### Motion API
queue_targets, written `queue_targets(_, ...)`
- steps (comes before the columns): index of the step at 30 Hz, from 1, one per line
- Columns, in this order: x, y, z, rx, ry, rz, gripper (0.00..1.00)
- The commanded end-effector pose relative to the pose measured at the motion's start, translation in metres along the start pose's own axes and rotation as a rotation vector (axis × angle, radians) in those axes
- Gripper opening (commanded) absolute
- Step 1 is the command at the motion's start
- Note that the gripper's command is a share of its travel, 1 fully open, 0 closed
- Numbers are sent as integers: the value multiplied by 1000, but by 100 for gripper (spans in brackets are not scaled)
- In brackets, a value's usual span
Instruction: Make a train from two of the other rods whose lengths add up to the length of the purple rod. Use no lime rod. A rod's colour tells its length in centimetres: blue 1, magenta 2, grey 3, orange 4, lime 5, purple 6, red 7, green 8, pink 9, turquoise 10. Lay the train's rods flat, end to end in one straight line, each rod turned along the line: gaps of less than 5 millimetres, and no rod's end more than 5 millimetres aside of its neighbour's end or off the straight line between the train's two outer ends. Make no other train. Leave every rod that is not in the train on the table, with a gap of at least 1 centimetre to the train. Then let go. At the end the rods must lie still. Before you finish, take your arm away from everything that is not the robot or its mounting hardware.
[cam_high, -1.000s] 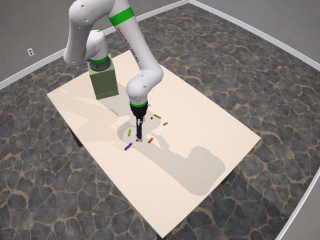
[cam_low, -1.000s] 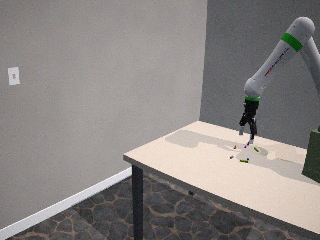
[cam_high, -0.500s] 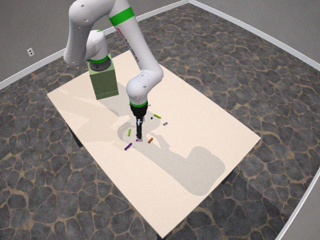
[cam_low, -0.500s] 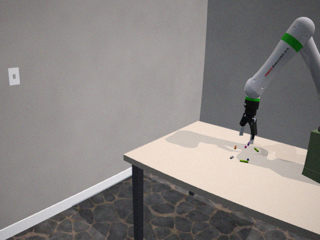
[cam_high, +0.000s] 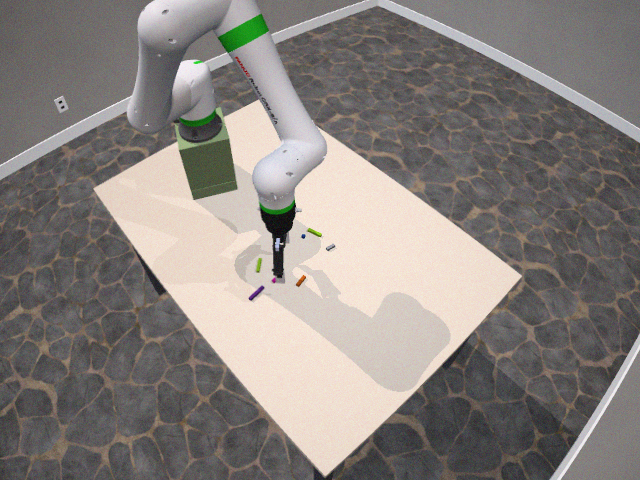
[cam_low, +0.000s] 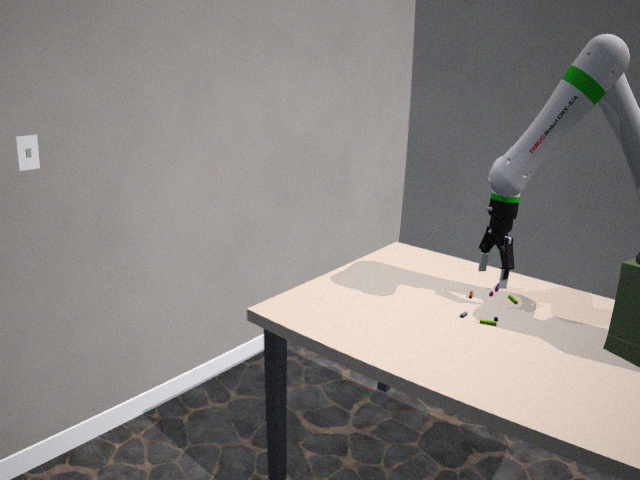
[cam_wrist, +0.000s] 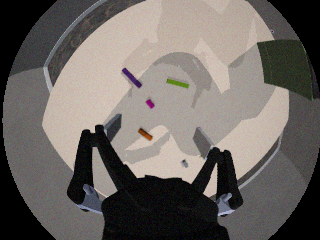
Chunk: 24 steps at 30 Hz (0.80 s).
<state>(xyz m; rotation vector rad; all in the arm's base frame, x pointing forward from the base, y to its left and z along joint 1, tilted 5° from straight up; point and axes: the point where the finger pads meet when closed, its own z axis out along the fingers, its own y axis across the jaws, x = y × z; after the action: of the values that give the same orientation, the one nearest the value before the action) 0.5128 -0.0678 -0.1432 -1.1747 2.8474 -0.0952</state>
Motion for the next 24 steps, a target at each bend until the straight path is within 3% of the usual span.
queue_targets(1, 0, 0, 0, 0, 0, -7, 100)
queue_targets(7, 0, 0, 0, 0, 0, -83, 100)
queue_targets(24, 0, 0, 0, 1, 1, -711, 100)
